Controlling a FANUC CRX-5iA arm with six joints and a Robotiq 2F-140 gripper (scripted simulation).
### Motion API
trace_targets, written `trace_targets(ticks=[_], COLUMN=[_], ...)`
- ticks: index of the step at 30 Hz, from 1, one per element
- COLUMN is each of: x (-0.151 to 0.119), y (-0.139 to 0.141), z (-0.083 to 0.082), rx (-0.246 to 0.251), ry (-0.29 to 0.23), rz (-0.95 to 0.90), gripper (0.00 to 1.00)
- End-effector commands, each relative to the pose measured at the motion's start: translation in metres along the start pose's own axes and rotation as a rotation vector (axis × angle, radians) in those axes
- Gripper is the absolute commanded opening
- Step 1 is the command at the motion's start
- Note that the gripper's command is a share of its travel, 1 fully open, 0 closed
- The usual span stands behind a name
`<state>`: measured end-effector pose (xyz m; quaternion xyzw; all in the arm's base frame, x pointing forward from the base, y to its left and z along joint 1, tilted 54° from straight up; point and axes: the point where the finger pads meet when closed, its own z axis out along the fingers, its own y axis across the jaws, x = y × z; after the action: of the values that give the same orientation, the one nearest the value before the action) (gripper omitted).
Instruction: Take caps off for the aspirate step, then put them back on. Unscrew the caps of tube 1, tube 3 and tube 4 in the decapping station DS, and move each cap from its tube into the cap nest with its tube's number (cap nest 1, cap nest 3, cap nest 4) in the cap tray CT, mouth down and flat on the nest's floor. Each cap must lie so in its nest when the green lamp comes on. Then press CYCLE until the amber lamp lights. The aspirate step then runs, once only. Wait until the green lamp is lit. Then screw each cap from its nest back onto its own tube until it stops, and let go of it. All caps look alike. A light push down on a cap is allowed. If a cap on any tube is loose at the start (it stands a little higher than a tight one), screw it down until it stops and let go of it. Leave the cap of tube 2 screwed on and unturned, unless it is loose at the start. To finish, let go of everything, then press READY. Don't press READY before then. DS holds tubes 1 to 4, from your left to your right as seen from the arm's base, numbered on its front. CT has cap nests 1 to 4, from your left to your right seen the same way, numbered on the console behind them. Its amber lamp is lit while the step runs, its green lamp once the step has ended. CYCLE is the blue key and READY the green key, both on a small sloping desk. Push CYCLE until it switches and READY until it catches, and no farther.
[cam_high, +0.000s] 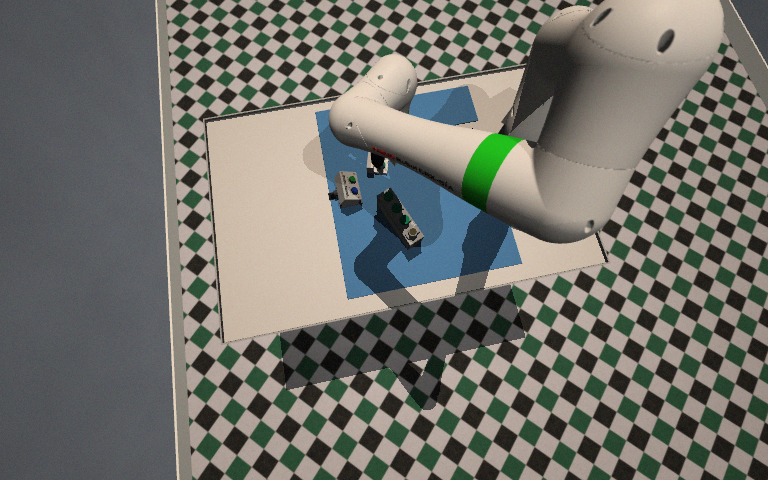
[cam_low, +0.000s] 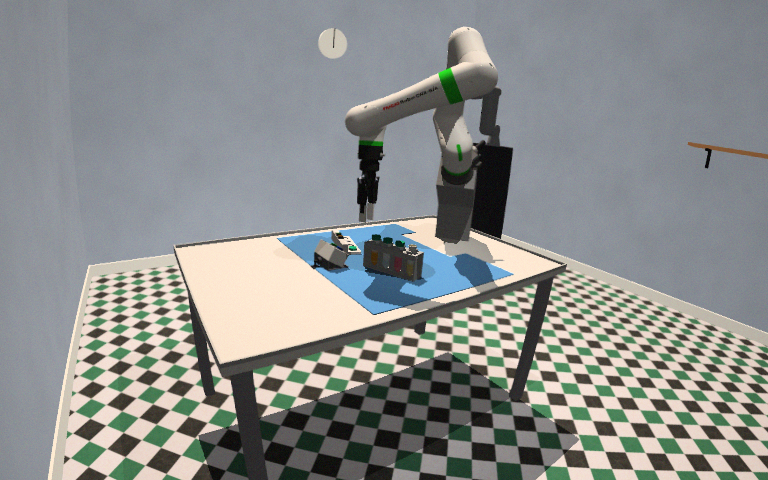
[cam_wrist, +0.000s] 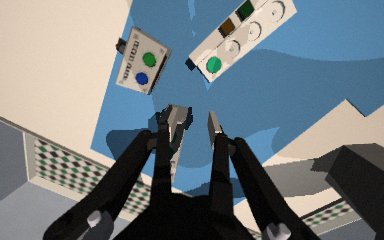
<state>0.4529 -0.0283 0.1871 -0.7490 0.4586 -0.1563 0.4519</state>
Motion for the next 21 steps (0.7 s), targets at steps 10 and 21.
trace_targets(ticks=[10,21], x=[-0.046,-0.099], y=[-0.021,-0.045], z=[0.002,0.004], rx=[-0.040,-0.038], ry=[0.038,0.041], rz=[0.532,0.630], gripper=[0.35,0.35])
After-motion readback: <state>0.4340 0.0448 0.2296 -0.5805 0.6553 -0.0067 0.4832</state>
